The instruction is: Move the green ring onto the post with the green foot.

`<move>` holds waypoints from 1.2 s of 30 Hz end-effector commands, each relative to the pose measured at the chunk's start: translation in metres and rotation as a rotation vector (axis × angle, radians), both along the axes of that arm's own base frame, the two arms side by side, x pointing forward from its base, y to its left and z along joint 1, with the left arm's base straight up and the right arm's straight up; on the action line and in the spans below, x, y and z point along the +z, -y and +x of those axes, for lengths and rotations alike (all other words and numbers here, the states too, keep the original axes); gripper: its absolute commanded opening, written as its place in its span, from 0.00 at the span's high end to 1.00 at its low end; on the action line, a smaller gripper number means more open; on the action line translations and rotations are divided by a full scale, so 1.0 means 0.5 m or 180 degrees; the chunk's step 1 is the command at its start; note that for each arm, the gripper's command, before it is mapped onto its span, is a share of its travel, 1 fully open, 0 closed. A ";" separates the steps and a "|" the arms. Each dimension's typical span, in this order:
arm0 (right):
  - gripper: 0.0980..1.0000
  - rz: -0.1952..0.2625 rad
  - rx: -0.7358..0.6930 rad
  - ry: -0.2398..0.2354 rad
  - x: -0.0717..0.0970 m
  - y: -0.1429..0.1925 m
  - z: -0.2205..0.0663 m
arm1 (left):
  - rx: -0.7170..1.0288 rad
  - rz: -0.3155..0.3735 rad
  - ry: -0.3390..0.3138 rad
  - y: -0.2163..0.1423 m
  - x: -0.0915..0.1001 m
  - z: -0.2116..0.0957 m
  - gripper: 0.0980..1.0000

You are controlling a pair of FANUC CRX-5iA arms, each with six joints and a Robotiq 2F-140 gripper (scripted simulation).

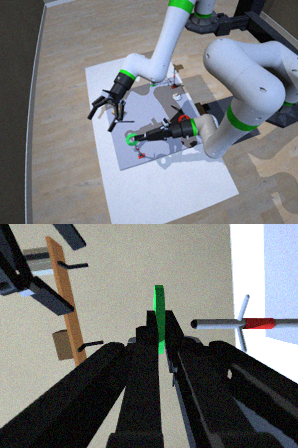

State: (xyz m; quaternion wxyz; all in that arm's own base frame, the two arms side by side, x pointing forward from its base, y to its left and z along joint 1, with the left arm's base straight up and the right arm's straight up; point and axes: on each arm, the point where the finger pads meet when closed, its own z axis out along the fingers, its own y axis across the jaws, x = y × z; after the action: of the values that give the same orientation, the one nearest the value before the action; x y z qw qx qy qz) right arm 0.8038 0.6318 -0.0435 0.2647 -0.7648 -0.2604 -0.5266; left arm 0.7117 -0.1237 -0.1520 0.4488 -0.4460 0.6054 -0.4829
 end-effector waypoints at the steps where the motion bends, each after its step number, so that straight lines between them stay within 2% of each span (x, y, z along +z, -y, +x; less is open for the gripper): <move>1: 0.00 0.0006 0.0001 0.0009 0.005 -0.001 0.001 | -0.0028 -0.0003 0.0012 0.012 0.005 -0.001 1.00; 10: 0.00 0.0006 0.0001 0.0009 0.005 -0.001 0.001 | -0.0324 -0.0033 0.0078 0.139 0.034 -0.029 1.00; 15: 0.00 0.0006 0.0001 0.0009 0.005 -0.001 0.001 | -0.0446 -0.0047 0.0104 0.190 0.046 -0.043 1.00; 17: 0.00 0.0006 0.0001 0.0009 0.005 -0.001 0.001 | -0.0446 -0.0047 0.0104 0.190 0.046 -0.043 1.00; 26: 0.00 0.0006 0.0001 0.0009 0.005 -0.001 0.001 | -0.0771 -0.0088 0.0168 0.324 0.078 -0.093 1.00; 36: 0.00 0.0006 0.0001 0.0009 0.005 -0.001 0.001 | -0.1003 -0.0121 0.0212 0.416 0.101 -0.136 1.00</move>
State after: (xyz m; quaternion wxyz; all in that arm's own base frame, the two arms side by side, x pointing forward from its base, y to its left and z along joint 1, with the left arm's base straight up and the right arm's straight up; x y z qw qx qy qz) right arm 0.8038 0.6318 -0.0435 0.2647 -0.7648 -0.2604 -0.5266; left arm 0.6509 -0.3159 -0.1066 0.3847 -0.3464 0.6415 -0.5662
